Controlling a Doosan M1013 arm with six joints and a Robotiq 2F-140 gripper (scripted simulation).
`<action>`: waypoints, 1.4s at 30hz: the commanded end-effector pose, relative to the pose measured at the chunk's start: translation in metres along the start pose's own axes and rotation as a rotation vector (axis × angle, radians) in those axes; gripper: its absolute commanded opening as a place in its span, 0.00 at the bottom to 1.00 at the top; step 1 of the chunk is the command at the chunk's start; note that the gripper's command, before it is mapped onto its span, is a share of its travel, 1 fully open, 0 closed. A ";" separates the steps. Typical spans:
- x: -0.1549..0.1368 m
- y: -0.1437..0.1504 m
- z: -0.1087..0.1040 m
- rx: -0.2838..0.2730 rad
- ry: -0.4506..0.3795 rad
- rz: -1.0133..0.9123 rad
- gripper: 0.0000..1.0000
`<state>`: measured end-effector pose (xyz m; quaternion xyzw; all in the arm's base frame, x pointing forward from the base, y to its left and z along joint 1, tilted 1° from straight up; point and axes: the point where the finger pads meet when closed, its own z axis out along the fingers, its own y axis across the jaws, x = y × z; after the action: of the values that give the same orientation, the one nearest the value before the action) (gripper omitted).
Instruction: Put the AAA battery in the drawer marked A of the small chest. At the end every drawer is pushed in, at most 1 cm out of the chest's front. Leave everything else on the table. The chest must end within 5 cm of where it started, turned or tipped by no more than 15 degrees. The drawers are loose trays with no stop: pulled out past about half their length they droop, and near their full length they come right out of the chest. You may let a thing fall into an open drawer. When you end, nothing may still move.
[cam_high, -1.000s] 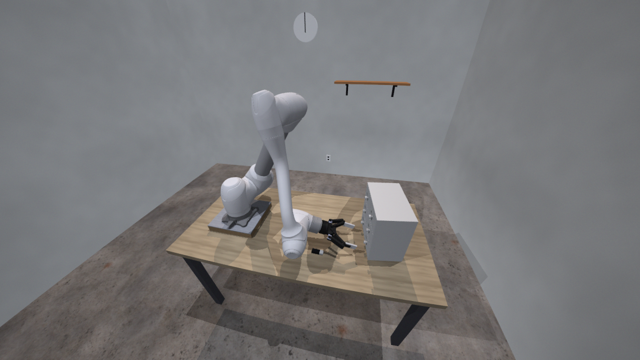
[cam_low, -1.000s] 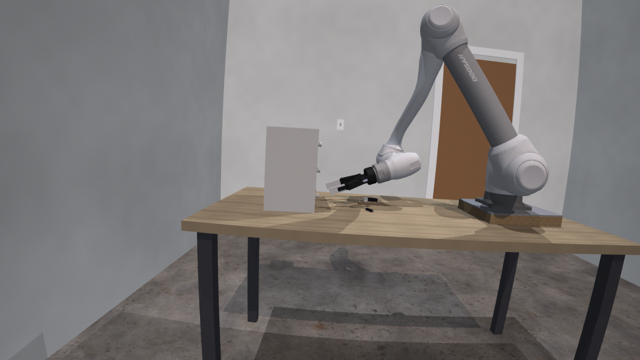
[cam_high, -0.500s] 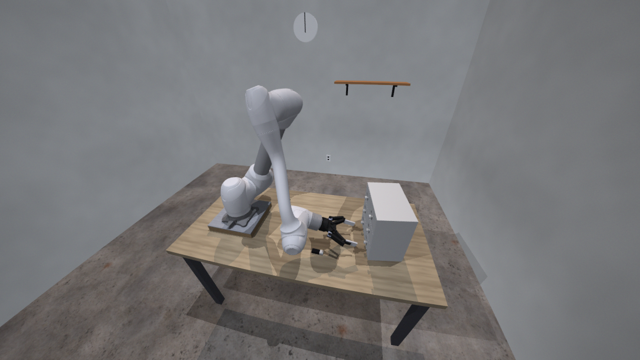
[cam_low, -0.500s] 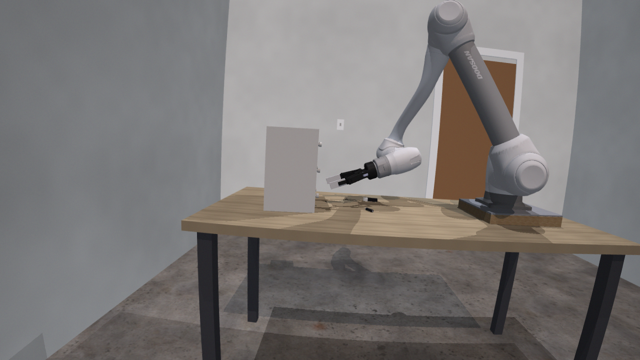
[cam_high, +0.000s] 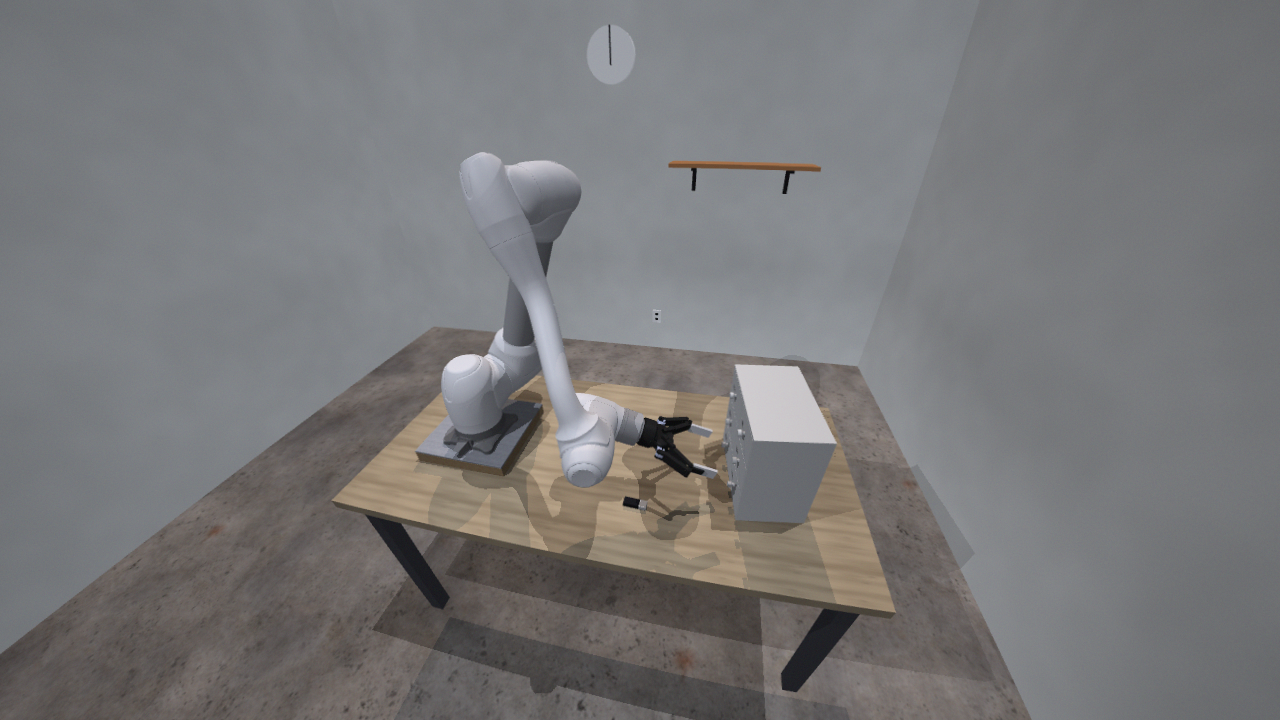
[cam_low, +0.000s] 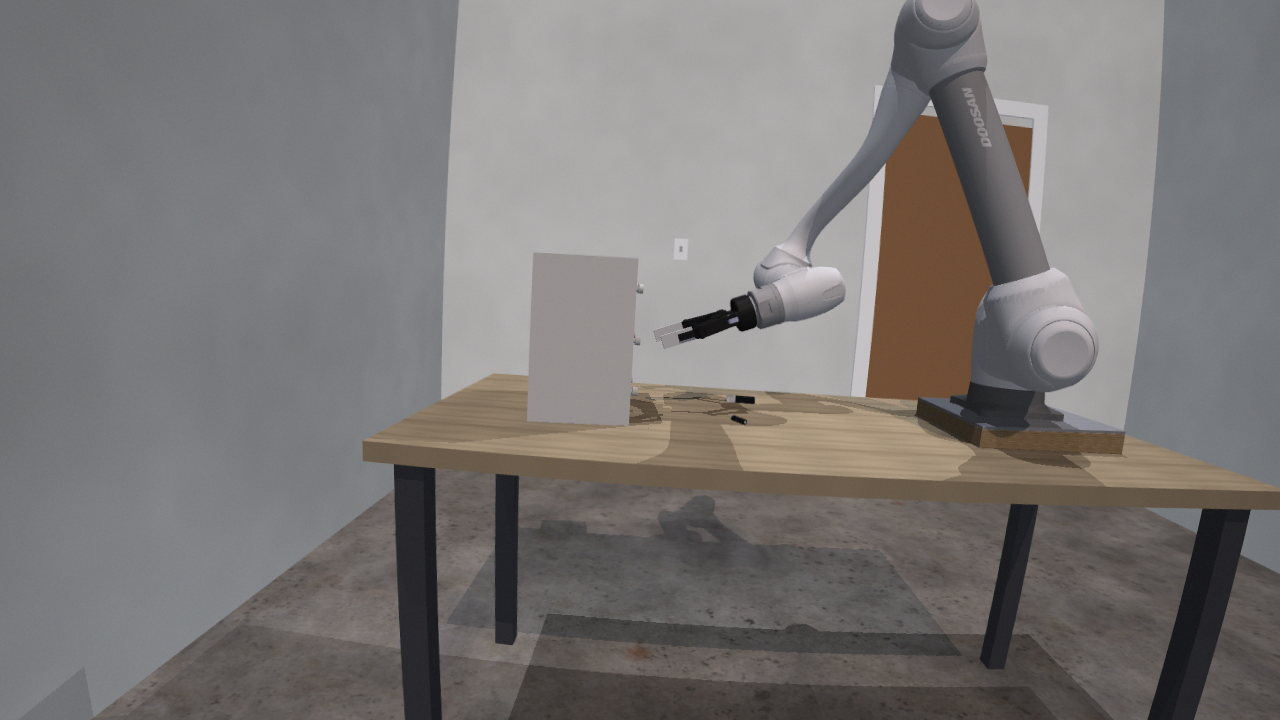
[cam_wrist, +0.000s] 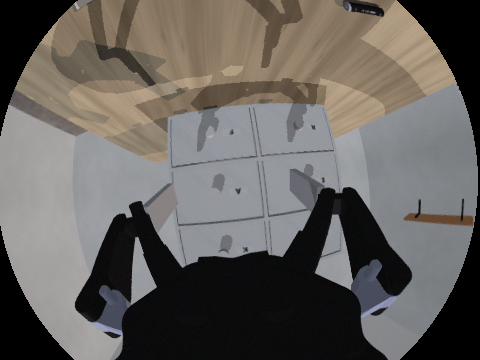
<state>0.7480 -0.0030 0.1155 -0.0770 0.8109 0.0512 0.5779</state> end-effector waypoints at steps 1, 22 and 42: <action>-0.009 0.000 -0.003 -0.001 0.000 0.000 1.00; -0.015 0.000 -0.007 -0.001 0.020 0.001 1.00; -0.025 0.001 -0.028 -0.003 0.220 0.001 1.00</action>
<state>0.7326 -0.0065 0.1455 -0.0799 0.8578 0.0401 0.5062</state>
